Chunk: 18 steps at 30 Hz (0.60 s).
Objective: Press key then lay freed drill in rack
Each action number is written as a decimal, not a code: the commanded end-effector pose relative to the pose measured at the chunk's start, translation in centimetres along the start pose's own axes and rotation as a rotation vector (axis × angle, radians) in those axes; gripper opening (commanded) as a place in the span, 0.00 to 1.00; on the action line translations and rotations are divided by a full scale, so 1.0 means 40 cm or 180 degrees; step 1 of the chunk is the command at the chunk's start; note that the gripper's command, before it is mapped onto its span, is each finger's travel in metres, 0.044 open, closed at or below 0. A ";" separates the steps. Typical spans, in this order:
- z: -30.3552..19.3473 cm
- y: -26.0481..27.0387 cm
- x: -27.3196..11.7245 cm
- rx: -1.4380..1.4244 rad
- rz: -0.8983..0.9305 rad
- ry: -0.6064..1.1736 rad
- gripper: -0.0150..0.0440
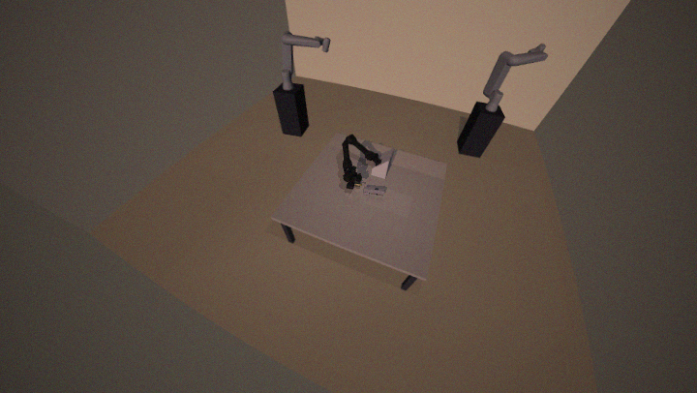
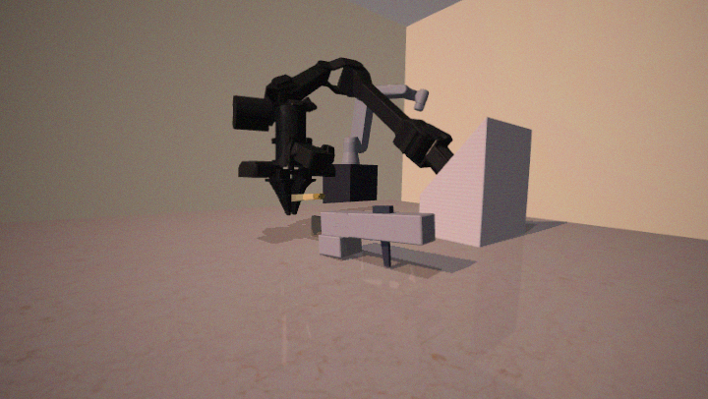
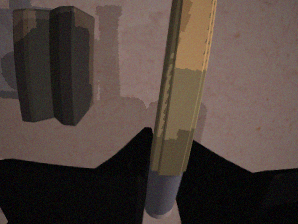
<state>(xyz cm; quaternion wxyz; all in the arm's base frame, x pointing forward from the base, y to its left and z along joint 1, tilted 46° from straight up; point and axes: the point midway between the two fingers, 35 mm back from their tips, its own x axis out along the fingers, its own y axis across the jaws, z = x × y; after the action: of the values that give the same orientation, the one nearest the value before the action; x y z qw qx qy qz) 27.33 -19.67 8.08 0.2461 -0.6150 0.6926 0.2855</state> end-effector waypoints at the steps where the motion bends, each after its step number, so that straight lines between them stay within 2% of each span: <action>1: -0.003 -0.002 -0.006 0.0018 -0.0012 0.0011 0.25; 18: -0.016 0.060 -0.013 0.0015 -0.0009 0.0011 0.25</action>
<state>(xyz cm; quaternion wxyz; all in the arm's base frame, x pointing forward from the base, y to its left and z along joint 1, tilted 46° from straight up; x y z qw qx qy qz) 25.61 -19.58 8.97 0.2483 -0.6159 0.6930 0.2807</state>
